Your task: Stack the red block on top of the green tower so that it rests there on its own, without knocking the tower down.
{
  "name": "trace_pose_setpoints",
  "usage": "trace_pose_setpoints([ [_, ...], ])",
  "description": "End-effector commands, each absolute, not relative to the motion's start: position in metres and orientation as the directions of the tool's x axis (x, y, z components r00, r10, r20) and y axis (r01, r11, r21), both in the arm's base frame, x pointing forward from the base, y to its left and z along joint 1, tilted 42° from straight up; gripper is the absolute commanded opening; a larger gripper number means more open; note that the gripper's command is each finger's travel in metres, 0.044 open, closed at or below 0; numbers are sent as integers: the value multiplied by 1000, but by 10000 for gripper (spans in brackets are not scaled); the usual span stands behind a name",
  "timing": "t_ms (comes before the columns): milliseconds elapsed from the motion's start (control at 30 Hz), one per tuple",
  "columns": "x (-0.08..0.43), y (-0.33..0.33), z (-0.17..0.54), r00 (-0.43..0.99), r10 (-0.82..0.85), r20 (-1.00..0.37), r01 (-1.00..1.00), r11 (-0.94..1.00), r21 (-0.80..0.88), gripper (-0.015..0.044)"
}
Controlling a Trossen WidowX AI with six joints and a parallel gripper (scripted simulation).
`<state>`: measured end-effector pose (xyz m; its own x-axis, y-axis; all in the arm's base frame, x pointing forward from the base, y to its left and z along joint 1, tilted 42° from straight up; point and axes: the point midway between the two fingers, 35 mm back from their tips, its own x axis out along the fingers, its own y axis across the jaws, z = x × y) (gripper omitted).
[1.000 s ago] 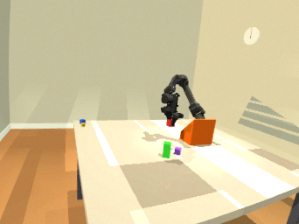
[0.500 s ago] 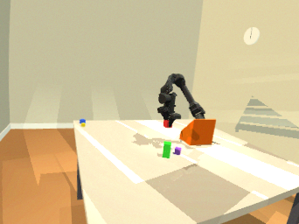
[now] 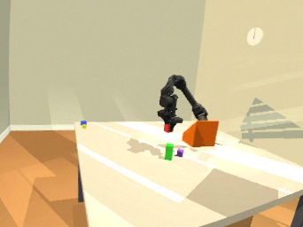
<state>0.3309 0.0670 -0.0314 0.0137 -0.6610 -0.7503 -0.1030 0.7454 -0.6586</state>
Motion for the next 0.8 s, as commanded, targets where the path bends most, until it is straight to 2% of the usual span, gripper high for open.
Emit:
trace_pose_setpoints([
  [0, 337, 78, -42, 11, -657, -754, -101, 749, -654, 0],
  [767, 362, 123, -103, 13, -659, -752, -87, 748, -658, 0],
])
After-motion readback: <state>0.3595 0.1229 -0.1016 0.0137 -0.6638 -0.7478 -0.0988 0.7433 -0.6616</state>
